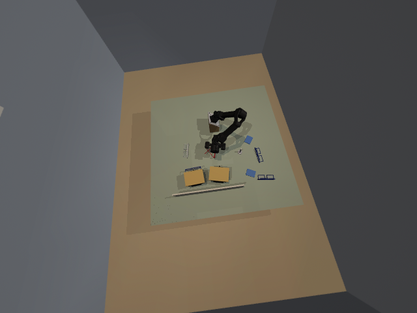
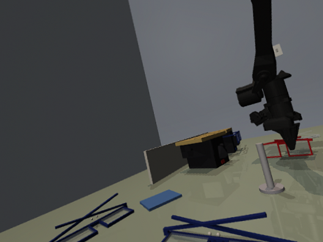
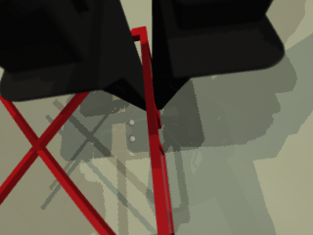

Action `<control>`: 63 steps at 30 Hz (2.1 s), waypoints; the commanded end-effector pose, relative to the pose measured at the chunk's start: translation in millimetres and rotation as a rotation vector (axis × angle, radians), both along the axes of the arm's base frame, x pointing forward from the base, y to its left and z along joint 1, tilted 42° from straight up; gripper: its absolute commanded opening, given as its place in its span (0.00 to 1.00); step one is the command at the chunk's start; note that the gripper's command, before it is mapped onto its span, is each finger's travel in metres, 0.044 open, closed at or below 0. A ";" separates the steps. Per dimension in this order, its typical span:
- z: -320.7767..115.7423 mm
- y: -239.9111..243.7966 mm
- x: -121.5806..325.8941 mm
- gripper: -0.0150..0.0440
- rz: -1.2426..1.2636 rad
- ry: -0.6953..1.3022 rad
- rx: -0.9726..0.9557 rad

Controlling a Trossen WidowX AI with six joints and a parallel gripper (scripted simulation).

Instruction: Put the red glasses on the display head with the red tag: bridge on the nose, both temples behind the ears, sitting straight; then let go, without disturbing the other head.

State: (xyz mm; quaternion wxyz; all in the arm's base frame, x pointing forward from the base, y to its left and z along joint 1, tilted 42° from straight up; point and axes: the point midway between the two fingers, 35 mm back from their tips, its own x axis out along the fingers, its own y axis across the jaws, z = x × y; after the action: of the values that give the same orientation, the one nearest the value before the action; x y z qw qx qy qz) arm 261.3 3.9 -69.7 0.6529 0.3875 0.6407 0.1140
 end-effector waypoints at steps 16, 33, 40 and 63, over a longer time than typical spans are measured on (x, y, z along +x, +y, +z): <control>37.5 -39.3 -4.5 0.25 0.000 0.006 -0.011; 75.4 -69.5 -6.9 0.25 -0.044 0.049 0.000; 88.2 -61.5 12.0 0.25 -0.167 0.154 0.011; 139.3 -17.0 66.4 0.25 -0.576 0.485 0.074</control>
State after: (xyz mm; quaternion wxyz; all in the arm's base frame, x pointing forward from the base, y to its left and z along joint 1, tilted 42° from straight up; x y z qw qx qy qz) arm 320.7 -21.6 58.9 0.4905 0.5738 0.6435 -0.1266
